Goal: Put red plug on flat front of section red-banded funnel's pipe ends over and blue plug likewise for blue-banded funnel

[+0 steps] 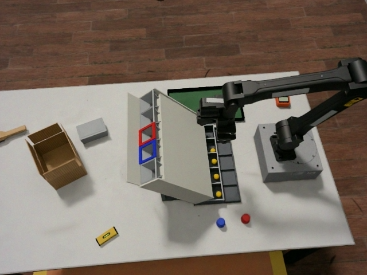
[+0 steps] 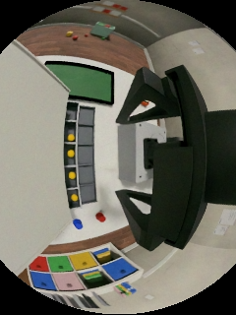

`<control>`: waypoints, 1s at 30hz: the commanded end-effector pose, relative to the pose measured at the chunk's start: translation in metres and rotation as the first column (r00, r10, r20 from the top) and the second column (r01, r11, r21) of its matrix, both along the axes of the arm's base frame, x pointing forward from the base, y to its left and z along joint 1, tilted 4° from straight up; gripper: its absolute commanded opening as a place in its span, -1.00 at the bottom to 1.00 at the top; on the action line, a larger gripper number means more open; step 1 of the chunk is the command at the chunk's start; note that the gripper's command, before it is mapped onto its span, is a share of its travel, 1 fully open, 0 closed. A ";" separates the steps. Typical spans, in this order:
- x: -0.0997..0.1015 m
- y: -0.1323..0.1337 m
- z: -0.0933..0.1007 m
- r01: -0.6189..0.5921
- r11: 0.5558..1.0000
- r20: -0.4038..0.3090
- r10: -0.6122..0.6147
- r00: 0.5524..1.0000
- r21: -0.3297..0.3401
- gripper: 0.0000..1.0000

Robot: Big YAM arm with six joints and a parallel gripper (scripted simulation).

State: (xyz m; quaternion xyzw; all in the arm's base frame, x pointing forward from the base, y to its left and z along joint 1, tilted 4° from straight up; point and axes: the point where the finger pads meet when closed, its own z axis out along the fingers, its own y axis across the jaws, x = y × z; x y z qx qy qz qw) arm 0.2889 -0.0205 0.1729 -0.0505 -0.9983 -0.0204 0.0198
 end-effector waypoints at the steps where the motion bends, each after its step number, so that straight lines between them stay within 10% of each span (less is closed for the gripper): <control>1: 0.003 0.000 0.003 0.001 1.000 0.012 -0.001 1.000 -0.001 0.73; 20: 0.003 0.000 0.003 0.001 1.000 0.012 -0.001 1.000 -0.001 0.73; 30: -0.005 0.081 -0.055 0.001 1.000 0.012 -0.001 1.000 -0.001 0.73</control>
